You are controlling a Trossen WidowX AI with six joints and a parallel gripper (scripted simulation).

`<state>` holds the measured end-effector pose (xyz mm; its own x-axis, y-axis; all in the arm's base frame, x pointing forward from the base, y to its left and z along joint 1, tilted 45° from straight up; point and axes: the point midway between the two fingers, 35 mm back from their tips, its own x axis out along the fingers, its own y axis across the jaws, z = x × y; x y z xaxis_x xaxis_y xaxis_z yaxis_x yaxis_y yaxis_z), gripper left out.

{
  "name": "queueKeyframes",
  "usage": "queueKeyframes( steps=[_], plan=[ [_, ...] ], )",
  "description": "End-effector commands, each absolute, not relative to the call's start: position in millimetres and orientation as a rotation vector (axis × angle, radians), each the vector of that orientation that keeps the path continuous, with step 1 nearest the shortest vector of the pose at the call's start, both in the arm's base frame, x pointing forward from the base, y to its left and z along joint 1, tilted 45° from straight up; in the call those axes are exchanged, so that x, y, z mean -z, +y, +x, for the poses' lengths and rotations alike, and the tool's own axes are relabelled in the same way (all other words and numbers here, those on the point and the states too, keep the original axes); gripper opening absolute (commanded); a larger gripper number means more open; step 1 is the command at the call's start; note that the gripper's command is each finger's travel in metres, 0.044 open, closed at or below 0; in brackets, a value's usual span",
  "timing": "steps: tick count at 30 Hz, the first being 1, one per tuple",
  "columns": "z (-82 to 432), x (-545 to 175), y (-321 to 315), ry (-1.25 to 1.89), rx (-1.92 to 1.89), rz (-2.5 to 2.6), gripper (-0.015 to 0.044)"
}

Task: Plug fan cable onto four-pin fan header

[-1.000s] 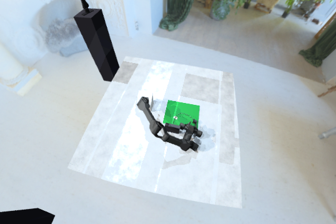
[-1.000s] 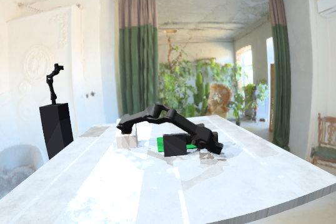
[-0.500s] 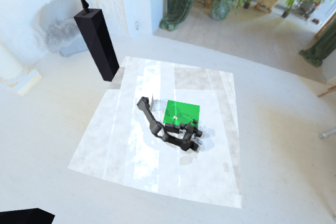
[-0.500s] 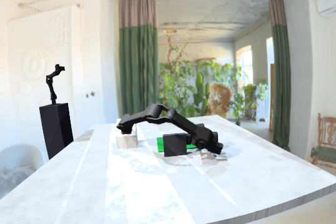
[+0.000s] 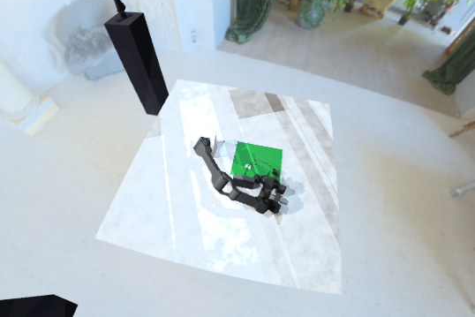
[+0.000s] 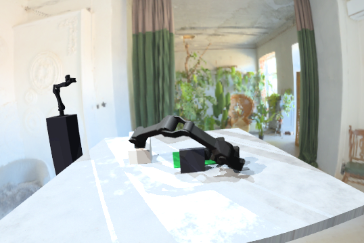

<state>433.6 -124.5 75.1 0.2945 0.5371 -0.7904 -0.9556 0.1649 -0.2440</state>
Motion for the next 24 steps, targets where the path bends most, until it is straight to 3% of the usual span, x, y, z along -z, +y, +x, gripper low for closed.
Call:
queueKeyframes(
  steps=[1, 20, 21, 24],
  plan=[
    [416.0, -120.6, -140.2, 0.673, -1.096, -0.809, 0.0205],
    [416.0, -120.6, -140.2, 0.673, -1.096, -0.809, 0.0205],
    [433.5, -74.7, -124.2, 0.62, -1.166, -0.837, 0.0205],
    [432.9, -69.0, -120.8, 0.678, -1.18, -0.856, 0.0205]
  ],
)
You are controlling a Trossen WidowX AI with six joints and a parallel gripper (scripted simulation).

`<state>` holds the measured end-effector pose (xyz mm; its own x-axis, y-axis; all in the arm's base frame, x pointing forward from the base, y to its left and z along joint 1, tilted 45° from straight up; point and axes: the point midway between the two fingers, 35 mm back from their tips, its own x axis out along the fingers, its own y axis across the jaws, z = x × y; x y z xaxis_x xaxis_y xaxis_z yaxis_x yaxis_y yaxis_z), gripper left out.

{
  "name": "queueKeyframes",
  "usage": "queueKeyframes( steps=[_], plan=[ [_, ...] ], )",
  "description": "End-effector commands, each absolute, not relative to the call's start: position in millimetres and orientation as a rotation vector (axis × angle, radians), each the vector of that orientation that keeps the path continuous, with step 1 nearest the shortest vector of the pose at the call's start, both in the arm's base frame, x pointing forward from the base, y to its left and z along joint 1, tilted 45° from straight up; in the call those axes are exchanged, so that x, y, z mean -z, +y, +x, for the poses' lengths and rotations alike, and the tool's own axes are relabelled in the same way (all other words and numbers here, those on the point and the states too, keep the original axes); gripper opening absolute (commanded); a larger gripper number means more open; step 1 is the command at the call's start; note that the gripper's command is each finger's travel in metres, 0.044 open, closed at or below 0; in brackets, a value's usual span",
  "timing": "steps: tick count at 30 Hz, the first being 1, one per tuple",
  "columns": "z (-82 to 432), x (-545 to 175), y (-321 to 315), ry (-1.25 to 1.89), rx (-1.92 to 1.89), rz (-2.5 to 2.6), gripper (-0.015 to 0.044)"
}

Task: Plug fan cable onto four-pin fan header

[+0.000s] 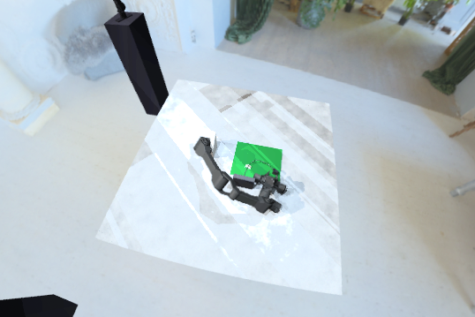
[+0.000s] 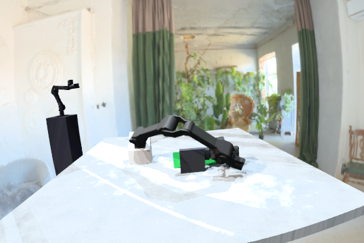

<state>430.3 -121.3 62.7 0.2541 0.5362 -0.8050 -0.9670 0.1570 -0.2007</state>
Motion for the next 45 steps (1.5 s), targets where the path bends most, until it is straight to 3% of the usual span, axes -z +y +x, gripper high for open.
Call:
queueKeyframes(
  steps=[1, 24, 45],
  plan=[
    [432.6, -66.7, -119.5, 0.703, -1.185, -0.865, 0.0205],
    [427.0, -37.2, -101.2, 1.252, -1.186, -1.153, 0.0205],
    [434.9, -52.7, -89.2, 1.641, -0.949, -1.547, 0.0205]
  ],
)
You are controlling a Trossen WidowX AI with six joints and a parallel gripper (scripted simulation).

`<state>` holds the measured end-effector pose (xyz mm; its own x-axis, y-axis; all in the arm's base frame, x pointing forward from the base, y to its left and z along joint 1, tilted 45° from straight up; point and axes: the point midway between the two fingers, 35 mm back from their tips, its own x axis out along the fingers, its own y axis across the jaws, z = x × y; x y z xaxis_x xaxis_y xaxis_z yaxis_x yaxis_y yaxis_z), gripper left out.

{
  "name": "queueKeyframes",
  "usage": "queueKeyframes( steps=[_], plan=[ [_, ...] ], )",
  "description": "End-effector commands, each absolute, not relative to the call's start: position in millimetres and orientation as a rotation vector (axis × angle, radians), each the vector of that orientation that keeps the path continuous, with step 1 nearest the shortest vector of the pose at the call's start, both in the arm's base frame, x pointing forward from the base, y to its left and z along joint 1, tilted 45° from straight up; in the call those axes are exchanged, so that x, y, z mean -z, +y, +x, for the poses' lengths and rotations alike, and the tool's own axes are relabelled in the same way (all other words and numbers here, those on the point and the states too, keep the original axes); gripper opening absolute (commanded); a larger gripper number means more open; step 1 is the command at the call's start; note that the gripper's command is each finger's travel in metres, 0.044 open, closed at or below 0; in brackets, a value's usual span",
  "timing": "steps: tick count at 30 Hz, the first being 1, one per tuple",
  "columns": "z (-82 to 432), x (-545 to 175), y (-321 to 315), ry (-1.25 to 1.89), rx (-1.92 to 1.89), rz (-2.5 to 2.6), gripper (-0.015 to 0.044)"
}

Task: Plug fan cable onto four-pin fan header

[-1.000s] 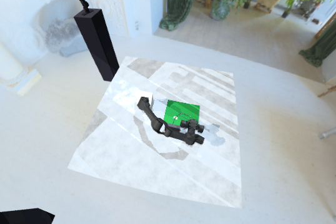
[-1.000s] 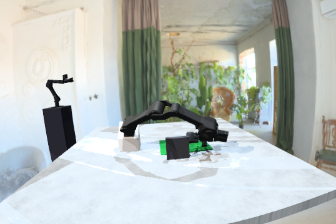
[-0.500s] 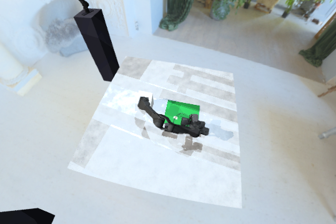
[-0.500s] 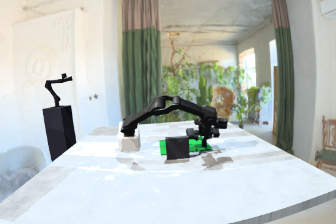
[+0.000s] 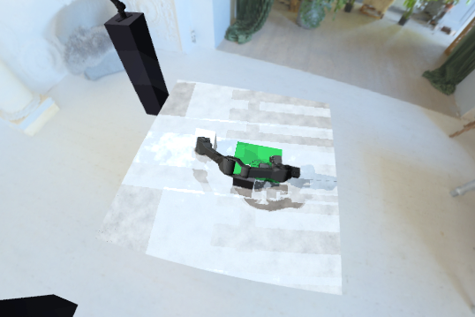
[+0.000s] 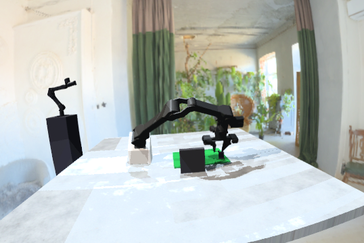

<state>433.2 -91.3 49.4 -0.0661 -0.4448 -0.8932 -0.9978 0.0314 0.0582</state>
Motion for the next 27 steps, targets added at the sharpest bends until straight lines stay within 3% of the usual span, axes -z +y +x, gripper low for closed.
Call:
queueKeyframes(
  steps=[1, 12, 17, 21, 27],
  plan=[
    [435.6, -54.4, -88.3, 1.655, -0.931, -1.568, 0.0205],
    [441.5, -67.8, -80.6, 1.73, -0.805, -1.71, 0.0205],
    [442.6, -67.5, -78.1, 1.736, -0.754, -1.688, 0.0336],
    [445.7, -63.5, -75.8, 1.753, -0.483, -1.511, 0.044],
    [451.9, -55.1, -71.1, 1.701, 0.025, -1.133, 0.044]
  ],
)
